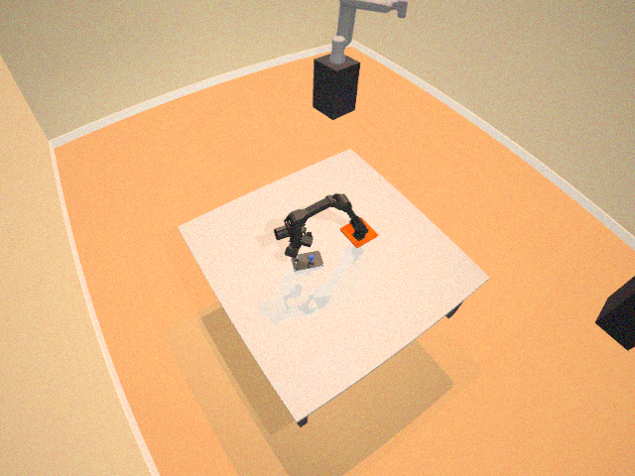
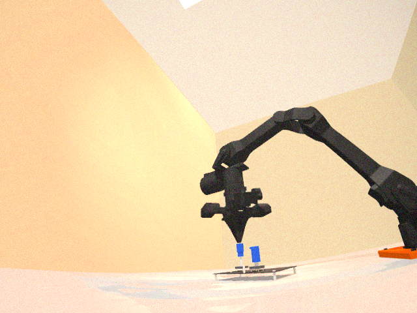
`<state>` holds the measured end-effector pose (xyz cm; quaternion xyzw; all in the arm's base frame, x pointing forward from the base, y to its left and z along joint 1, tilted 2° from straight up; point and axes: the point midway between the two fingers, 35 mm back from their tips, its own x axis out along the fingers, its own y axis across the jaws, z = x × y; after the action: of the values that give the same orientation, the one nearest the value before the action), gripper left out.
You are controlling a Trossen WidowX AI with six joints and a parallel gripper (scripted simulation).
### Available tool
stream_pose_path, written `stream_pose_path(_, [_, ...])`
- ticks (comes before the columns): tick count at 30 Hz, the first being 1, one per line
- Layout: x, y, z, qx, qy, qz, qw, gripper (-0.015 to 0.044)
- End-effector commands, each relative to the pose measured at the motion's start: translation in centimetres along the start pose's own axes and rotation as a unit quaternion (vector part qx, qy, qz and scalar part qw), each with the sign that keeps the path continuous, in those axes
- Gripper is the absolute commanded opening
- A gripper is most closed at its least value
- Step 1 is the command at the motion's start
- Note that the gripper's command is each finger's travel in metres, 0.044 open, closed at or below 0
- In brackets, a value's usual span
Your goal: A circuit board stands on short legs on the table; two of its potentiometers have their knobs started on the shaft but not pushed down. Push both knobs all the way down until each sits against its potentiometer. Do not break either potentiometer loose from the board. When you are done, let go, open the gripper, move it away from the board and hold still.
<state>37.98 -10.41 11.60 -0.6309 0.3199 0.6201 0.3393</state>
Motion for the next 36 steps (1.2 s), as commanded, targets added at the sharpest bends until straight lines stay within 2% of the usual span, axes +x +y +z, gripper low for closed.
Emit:
stream_pose_path(1, [0.27, 0.08, 0.00, -0.002, 0.000, 0.003, 1.000, 0.0000])
stream_pose_path(36, [0.92, 0.08, 0.00, -0.002, 0.000, 0.003, 1.000, 0.0000])
